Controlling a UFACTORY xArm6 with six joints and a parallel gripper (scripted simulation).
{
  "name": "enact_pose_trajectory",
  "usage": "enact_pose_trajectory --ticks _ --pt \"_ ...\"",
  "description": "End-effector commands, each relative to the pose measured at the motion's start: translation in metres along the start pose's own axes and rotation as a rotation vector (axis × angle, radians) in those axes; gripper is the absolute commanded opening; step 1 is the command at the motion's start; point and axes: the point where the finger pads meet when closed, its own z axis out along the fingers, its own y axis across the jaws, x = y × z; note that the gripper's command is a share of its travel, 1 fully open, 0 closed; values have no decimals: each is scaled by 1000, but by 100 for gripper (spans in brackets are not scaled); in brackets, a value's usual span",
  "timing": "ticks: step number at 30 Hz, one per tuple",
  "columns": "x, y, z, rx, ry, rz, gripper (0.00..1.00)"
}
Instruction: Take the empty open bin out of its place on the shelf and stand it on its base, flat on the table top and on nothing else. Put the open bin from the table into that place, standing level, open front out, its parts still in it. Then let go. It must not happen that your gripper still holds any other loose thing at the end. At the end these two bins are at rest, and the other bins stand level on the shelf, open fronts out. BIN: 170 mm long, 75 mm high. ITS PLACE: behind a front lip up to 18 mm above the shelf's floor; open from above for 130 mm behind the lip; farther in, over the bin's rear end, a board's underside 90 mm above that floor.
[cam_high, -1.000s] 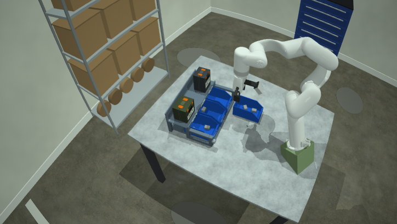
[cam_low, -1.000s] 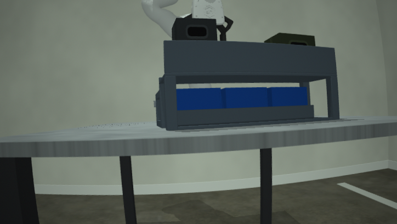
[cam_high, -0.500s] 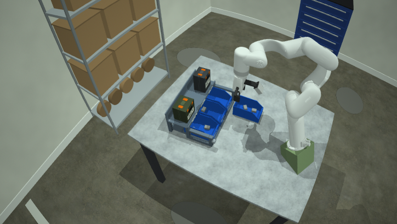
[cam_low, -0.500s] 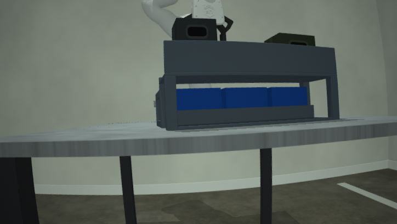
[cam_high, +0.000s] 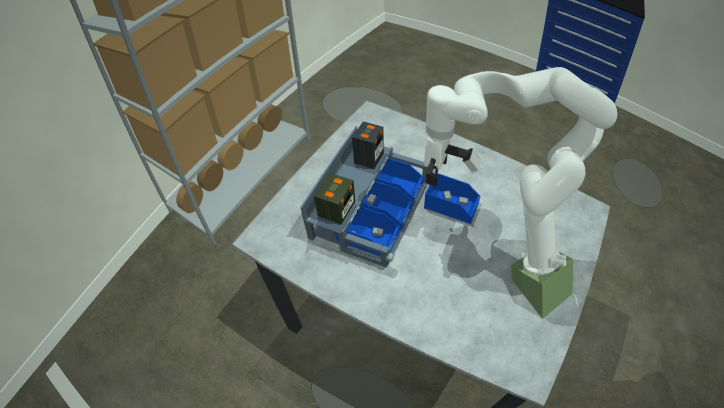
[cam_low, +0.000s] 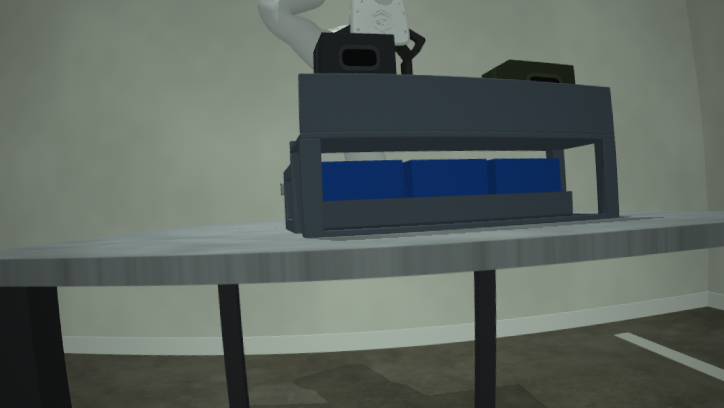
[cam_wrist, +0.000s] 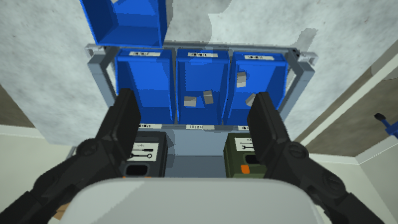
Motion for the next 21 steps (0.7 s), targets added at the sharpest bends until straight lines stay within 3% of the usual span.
enact_pose_trajectory --ticks 1,10,11,21 --pt "-1 0 -1 -1 -3 1 100" --pt "-1 0 -1 -1 -3 1 100" --pt "-1 0 -1 -1 -3 1 0" --pt "-1 0 -1 -1 -3 1 0"
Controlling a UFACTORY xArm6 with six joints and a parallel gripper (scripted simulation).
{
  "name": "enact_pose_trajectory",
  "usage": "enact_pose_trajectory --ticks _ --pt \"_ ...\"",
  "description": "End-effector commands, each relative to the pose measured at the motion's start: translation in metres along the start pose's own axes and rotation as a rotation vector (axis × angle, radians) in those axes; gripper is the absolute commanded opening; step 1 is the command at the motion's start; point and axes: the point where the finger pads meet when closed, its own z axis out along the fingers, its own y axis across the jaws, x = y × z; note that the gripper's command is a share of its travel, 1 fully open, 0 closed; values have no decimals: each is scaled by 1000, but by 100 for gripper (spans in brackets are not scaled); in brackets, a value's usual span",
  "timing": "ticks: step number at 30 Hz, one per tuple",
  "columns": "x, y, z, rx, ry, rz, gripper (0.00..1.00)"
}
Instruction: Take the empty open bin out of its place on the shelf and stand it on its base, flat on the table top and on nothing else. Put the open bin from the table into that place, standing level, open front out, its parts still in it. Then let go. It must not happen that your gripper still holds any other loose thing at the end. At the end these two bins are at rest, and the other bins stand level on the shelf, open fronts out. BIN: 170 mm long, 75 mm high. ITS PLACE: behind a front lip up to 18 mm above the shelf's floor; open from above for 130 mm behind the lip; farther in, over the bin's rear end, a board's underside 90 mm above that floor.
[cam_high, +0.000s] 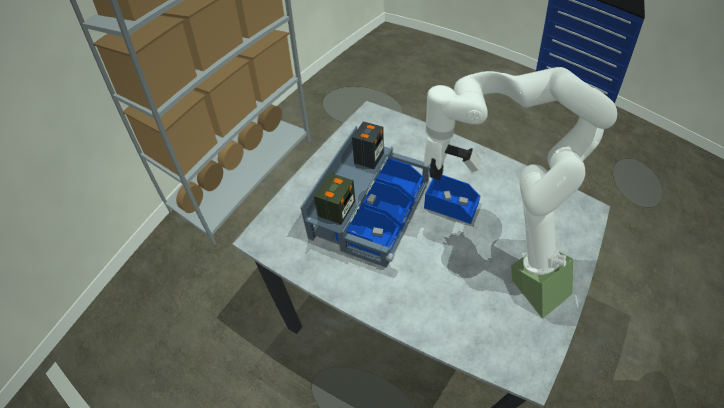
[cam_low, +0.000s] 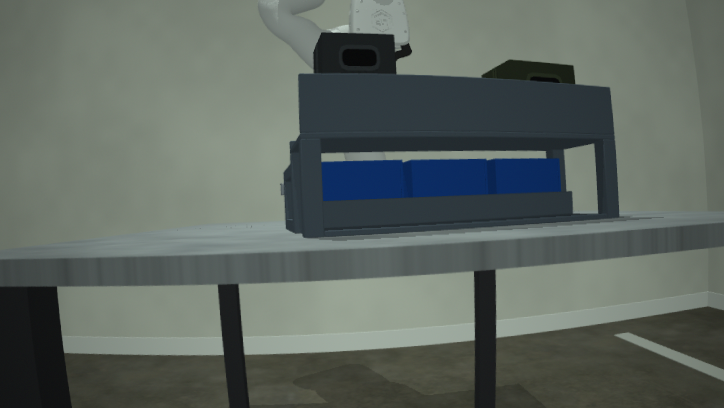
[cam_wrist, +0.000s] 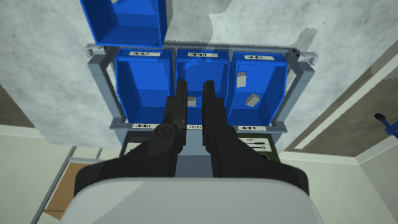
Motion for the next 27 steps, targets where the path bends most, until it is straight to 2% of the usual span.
enact_pose_trajectory --ticks 1,27 --pt "-1 0 -1 -1 -3 1 0" --pt "0 -1 1 -1 -3 1 0"
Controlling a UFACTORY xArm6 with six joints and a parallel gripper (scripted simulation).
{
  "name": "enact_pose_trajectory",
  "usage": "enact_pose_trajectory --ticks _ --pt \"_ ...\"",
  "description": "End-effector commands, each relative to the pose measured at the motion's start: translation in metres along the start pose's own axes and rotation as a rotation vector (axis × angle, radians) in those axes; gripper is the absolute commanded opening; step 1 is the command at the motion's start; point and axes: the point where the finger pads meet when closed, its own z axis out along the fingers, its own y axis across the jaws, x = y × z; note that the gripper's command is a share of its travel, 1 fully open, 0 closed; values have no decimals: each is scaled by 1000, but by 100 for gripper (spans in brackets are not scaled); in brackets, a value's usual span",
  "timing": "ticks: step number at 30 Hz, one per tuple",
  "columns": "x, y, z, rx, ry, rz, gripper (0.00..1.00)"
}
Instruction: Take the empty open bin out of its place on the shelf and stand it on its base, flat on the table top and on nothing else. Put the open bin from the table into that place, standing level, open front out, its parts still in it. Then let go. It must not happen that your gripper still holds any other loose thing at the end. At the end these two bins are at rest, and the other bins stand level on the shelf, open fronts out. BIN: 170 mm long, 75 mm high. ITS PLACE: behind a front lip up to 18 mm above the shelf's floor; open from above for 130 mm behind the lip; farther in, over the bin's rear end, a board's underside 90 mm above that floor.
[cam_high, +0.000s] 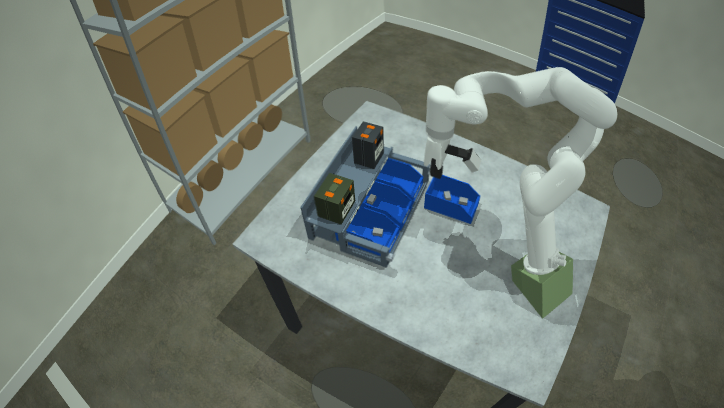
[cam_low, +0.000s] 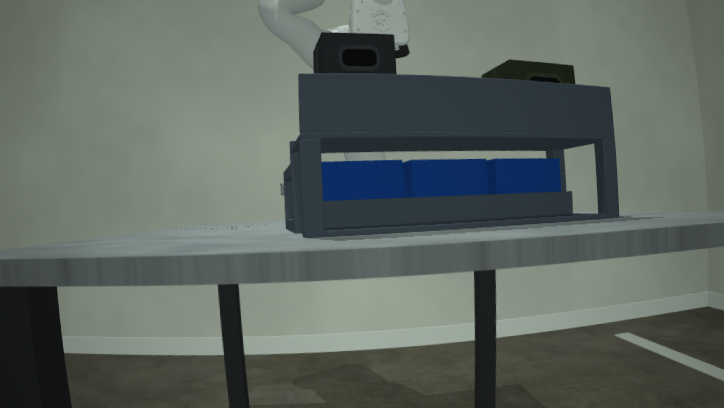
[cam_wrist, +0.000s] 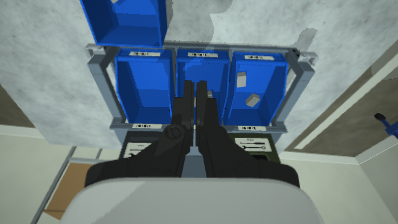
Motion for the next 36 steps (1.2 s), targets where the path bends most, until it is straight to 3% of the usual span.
enact_pose_trajectory --ticks 1,20,36 --pt "0 -2 3 -1 -2 1 0" --pt "36 -48 71 -2 -4 21 0" --pt "38 -50 74 -1 -5 22 0"
